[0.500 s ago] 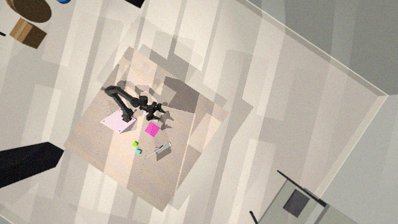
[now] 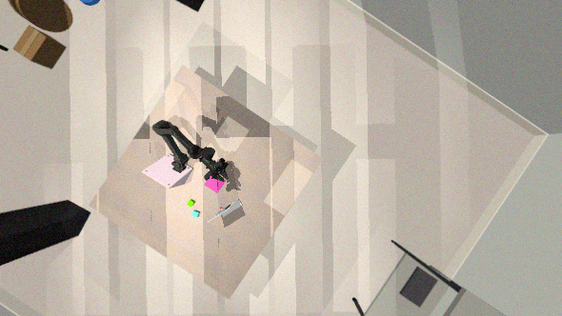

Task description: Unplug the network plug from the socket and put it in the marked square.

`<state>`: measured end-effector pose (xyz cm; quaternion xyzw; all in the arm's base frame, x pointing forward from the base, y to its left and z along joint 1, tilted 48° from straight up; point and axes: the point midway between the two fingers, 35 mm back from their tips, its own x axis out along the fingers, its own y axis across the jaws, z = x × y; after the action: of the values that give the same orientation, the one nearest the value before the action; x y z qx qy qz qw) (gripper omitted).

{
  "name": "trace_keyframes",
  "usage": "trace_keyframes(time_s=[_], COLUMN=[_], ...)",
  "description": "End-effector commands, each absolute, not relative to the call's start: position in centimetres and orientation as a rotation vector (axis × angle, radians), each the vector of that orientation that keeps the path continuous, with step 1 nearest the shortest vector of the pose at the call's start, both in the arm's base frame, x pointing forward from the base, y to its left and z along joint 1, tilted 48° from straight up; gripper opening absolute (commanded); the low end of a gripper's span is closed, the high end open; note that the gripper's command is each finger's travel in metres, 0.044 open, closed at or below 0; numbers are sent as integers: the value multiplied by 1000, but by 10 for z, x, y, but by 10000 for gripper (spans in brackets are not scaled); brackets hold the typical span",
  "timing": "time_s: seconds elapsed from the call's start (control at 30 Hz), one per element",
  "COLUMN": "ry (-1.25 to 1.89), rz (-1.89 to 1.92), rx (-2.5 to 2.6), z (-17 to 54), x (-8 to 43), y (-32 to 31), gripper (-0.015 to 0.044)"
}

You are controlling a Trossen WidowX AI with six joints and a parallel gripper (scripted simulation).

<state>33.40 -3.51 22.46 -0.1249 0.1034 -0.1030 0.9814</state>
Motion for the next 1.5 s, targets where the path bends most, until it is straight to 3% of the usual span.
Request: trace_keyframes(time_s=[0.0, 0.33, 0.7, 1.47], ry=[362, 694, 700, 698], rz=[-267, -339, -340, -341], rx=[-382, -670, -675, -676], z=[174, 84, 82, 64], x=[330, 296, 297, 348], y=[-49, -76, -77, -98], gripper=[156, 156, 156, 156])
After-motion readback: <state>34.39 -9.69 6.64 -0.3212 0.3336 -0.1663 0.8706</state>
